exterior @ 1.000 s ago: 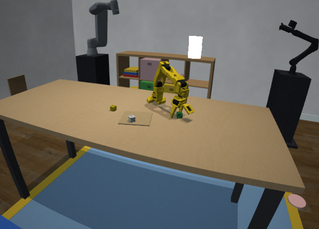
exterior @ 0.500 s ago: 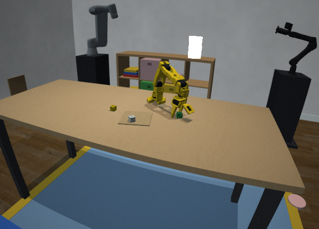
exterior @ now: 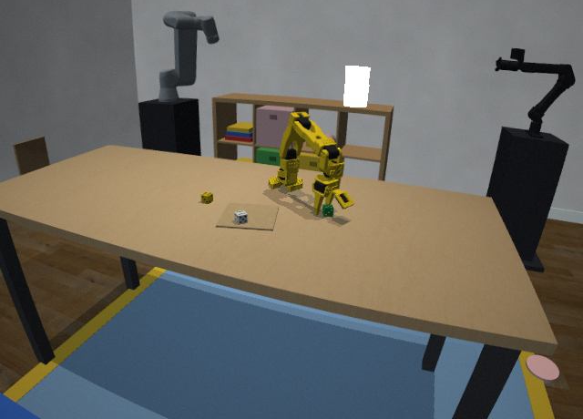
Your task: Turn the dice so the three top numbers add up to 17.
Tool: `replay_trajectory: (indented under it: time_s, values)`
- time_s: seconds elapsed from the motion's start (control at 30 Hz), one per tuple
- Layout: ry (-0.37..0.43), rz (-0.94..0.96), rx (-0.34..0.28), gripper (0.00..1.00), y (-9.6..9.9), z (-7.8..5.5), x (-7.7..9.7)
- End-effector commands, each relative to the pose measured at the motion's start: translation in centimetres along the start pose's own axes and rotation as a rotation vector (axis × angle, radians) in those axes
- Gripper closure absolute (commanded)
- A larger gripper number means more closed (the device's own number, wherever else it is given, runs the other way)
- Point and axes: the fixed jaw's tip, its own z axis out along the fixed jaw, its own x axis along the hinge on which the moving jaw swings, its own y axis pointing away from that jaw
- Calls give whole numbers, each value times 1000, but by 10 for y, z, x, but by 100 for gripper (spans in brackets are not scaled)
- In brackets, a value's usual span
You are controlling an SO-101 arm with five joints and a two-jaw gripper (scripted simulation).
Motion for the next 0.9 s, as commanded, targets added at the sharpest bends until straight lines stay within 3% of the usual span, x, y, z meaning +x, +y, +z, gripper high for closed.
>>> replay_trajectory:
  time_s: [0.0,0.63,0.87]
  values:
    - [-10,-11,-5,84,0,-1,-1]
    - [-10,-11,-6,88,-2,-1,-1]
    - [-10,-11,-6,97,-2,-1,-1]
